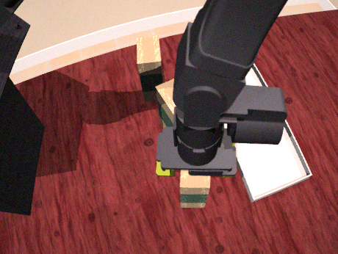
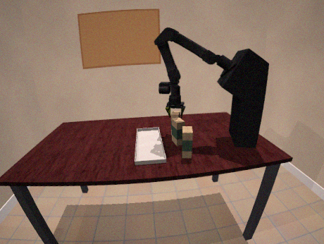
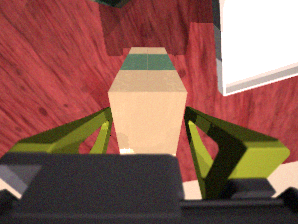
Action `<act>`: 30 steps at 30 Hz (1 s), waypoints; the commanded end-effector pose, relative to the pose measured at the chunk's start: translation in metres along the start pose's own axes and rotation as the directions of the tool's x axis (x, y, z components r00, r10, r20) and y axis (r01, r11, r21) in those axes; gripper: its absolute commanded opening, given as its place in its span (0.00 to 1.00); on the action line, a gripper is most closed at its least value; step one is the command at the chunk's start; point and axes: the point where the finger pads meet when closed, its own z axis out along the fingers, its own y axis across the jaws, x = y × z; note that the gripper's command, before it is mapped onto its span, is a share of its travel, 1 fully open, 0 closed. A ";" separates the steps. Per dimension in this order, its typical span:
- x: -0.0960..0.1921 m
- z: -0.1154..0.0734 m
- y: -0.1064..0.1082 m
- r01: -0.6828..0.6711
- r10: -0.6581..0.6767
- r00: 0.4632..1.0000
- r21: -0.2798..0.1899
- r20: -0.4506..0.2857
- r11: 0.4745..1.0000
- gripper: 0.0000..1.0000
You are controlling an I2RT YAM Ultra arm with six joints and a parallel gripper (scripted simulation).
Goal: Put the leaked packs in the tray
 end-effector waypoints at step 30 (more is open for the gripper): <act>0.000 -0.090 0.007 -0.001 0.001 1.000 -0.010 0.003 1.000 0.76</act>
